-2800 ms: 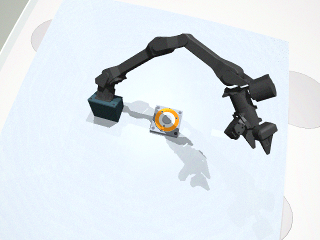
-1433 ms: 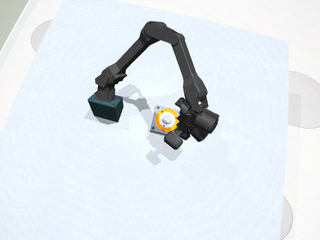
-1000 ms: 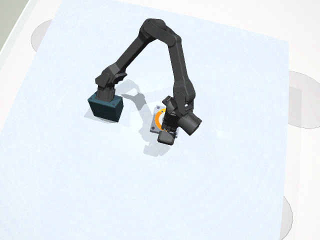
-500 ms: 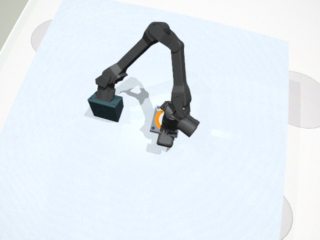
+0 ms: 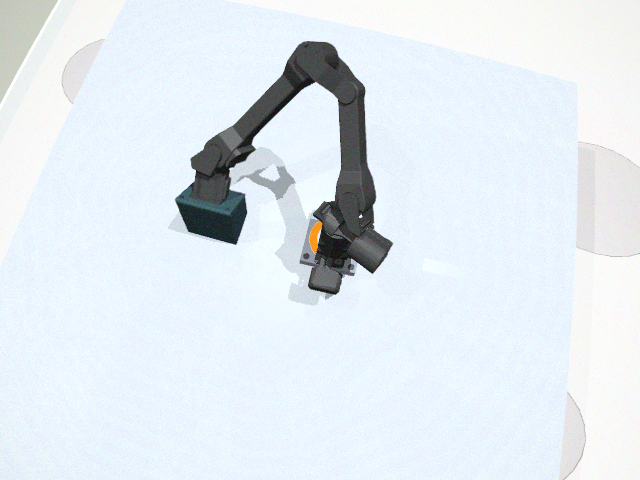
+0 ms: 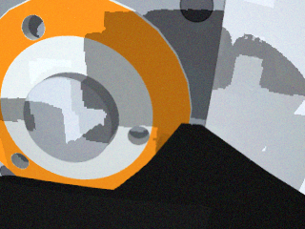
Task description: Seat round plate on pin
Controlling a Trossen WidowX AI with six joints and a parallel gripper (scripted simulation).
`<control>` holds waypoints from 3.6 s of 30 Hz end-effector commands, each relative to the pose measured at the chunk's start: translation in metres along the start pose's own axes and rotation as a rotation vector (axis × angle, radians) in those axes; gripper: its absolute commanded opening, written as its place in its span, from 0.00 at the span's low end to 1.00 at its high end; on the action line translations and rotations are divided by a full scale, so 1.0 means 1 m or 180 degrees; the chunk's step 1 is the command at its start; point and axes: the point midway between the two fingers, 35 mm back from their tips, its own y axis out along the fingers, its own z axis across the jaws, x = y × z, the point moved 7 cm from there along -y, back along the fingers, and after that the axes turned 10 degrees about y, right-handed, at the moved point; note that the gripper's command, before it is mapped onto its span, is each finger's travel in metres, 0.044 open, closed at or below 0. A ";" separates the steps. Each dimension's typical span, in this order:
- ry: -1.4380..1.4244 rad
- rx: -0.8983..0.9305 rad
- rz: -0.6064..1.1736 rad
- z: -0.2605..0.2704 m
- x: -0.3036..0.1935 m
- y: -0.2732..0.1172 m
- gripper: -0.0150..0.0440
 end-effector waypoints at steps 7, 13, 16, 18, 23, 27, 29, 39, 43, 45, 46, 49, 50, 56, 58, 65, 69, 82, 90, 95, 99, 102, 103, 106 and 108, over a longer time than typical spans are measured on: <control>0.0010 0.0007 0.0028 -0.001 -0.012 0.002 0.25; 0.0010 0.0007 0.0029 -0.001 -0.015 0.002 0.25; 0.0010 0.0007 0.0029 -0.001 -0.017 0.002 0.25; 0.0011 0.0007 0.0029 -0.001 -0.018 0.002 0.25; 0.0011 0.0007 0.0030 0.000 -0.021 0.002 0.25; 0.0011 0.0007 0.0030 0.000 -0.023 0.002 0.25; 0.0011 0.0007 0.0030 0.000 -0.024 0.002 0.25; 0.0012 0.0007 0.0032 0.002 -0.030 0.002 0.25; 0.0013 0.0008 0.0032 0.003 -0.033 0.002 0.25; 0.0013 0.0008 0.0032 0.004 -0.034 0.002 0.25; 0.0013 0.0008 0.0032 0.004 -0.035 0.002 0.25; 0.0014 0.0008 0.0033 0.005 -0.036 0.002 0.25; 0.0014 0.0008 0.0033 0.005 -0.037 0.002 0.25; 0.0014 0.0009 0.0034 0.009 -0.041 0.002 0.25; 0.0015 0.0009 0.0034 0.009 -0.042 0.002 0.25; 0.0015 0.0010 0.0035 0.014 -0.047 0.002 0.25; 0.0016 0.0010 0.0035 0.016 -0.049 0.002 0.25; 0.0017 0.0012 0.0037 0.027 -0.055 0.002 0.25; 0.0018 0.0014 0.0038 0.035 -0.059 0.001 0.25; 0.0018 0.0015 0.0039 0.040 -0.061 0.001 0.25; 0.0018 0.0016 0.0039 0.045 -0.062 0.001 0.25; 0.0018 0.0017 0.0039 0.048 -0.062 0.001 0.25; 0.0018 0.0017 0.0039 0.050 -0.062 0.001 0.25; 0.0018 0.0018 0.0039 0.054 -0.061 0.001 0.25; 0.0018 0.0018 0.0039 0.057 -0.061 0.001 0.25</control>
